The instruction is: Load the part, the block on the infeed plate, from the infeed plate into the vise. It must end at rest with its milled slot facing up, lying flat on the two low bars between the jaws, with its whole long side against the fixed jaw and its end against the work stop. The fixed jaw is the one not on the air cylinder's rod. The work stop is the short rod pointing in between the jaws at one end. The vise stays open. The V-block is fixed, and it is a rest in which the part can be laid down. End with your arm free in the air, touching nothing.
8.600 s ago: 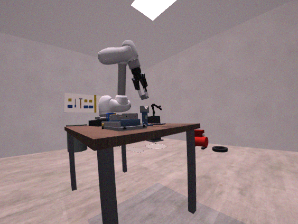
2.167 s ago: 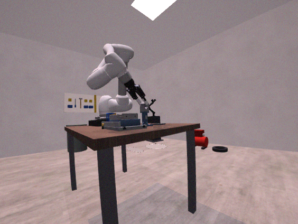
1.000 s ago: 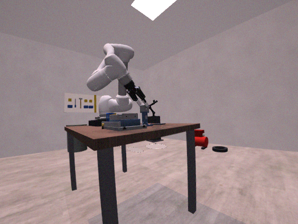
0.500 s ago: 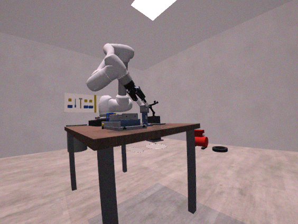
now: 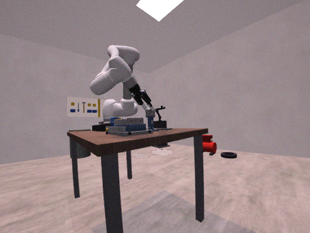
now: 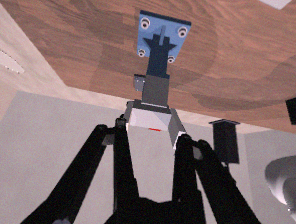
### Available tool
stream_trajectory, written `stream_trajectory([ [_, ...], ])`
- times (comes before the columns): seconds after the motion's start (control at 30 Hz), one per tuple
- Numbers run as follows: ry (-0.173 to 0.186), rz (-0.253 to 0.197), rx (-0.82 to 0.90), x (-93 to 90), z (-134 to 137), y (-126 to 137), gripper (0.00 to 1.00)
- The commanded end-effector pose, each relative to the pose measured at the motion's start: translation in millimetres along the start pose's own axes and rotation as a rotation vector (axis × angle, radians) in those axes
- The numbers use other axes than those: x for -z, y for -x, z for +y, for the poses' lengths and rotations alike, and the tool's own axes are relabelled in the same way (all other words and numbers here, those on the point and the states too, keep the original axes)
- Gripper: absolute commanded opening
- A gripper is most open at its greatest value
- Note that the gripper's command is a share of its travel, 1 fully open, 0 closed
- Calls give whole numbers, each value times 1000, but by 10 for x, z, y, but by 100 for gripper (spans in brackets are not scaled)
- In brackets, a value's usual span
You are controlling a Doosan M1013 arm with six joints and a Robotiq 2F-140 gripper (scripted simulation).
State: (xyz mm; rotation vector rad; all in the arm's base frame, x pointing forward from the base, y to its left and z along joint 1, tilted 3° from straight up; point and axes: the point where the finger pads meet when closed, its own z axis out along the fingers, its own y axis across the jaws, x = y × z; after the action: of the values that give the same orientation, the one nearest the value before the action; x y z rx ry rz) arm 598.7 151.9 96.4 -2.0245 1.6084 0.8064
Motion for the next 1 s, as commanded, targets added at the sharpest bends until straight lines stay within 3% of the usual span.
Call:
stream_trajectory([
  [0.0, -5, -6, -5, -25, 0, -32, 0],
  [0.2, -5, -6, -5, -25, 0, -32, 0],
  [0.23, -5, -6, -5, -25, 0, -32, 51],
  [0.97, -5, -6, -5, -25, 0, -32, 51],
])
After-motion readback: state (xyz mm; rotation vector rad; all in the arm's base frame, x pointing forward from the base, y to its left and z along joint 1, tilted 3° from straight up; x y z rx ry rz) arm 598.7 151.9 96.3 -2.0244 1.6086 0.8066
